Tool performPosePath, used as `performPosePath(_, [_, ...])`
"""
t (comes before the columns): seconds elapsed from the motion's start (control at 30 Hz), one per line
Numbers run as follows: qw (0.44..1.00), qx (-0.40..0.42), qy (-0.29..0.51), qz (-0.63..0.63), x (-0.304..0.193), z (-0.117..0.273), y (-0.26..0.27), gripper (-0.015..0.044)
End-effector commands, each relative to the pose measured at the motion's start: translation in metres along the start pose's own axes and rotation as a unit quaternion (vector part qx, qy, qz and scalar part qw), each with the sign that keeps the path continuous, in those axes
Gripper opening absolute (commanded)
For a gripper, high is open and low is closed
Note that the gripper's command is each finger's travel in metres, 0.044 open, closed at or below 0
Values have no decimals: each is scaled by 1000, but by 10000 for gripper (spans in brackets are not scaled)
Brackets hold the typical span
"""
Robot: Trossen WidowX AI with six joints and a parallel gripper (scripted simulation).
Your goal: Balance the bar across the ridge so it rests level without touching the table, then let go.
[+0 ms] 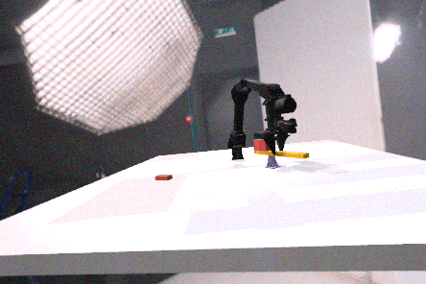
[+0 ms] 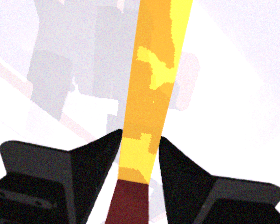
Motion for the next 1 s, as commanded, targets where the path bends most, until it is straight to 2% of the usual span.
performPosePath(0.0, [1000, 0, 0, 0, 0, 0, 0, 185])
performPosePath(0.27, [1000, 0, 0, 0, 0, 0, 0, 185])
performPosePath(0.6, [1000, 0, 0, 0, 0, 0, 0, 440])
performPosePath(0.73, [1000, 0, 0, 0, 1, 7, 0, 440])
performPosePath(0.97, [1000, 0, 0, 0, 3, 84, 0, 440])
Point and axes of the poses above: the point midway between the two fingers, 35 mm back from their tips, its own z axis back along the fingers, its own y axis across the jaws, x = y × z, the point moved 1 cm from there along z, back along the fingers, and after that the axes turned 6 degrees about z, right-handed, at the moved point
